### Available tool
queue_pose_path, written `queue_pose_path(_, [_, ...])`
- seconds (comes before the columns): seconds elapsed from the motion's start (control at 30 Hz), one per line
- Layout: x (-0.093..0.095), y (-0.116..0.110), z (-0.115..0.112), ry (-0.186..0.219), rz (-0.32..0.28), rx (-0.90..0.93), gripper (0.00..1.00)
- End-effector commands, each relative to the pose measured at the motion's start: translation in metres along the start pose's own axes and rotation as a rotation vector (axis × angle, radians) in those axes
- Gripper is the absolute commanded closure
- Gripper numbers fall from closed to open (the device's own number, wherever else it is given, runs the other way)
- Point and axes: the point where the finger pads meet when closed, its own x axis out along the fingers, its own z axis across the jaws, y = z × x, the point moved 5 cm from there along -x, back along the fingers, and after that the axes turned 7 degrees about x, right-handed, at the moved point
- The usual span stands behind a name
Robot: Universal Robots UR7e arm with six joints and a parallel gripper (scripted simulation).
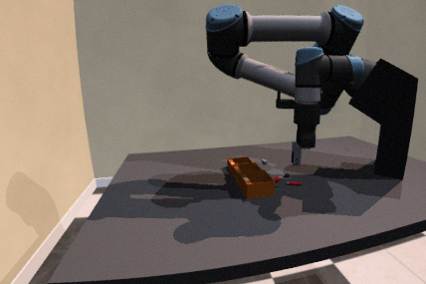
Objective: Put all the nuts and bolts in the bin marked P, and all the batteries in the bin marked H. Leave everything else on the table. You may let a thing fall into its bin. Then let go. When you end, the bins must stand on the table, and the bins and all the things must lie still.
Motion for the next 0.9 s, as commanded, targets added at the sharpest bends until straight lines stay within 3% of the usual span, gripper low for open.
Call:
queue_pose_path(0.0, [0.000, 0.000, 0.000, 0.001, 0.001, 0.000, 0.46])
queue_pose_path(0.2, [0.000, 0.000, 0.000, 0.001, 0.001, 0.000, 0.46])
queue_pose_path(0.67, [0.056, 0.000, 0.000, 0.001, 0.001, 0.000, 0.46])
queue_pose_path(0.87, [0.058, 0.000, -0.001, 0.001, 0.001, 0.000, 0.46])
